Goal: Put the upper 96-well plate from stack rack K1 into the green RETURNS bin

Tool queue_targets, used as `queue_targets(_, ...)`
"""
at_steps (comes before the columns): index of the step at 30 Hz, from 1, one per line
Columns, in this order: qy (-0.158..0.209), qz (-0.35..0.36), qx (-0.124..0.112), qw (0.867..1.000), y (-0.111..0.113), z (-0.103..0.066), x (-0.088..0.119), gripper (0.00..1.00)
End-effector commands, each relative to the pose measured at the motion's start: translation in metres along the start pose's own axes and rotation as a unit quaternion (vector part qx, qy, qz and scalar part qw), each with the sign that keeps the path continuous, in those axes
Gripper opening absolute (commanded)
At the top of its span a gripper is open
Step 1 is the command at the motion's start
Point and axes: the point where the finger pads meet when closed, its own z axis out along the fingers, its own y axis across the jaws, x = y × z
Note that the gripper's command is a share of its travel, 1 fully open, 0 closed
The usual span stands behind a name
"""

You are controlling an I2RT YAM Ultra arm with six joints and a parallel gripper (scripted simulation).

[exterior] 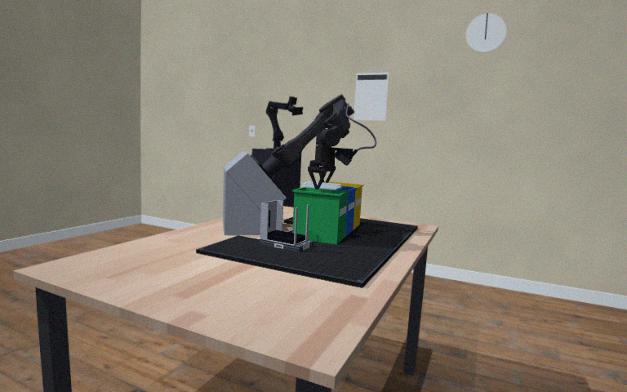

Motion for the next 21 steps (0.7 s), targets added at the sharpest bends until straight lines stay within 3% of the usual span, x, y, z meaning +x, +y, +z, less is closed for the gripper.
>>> queue_targets(1,-0.02,-0.005,0.016,1.0,-0.0117,-0.008,-0.0125,0.0)
queue_targets(21,-0.025,-0.016,0.022,0.999,-0.0053,-0.0109,-0.0148,0.0)
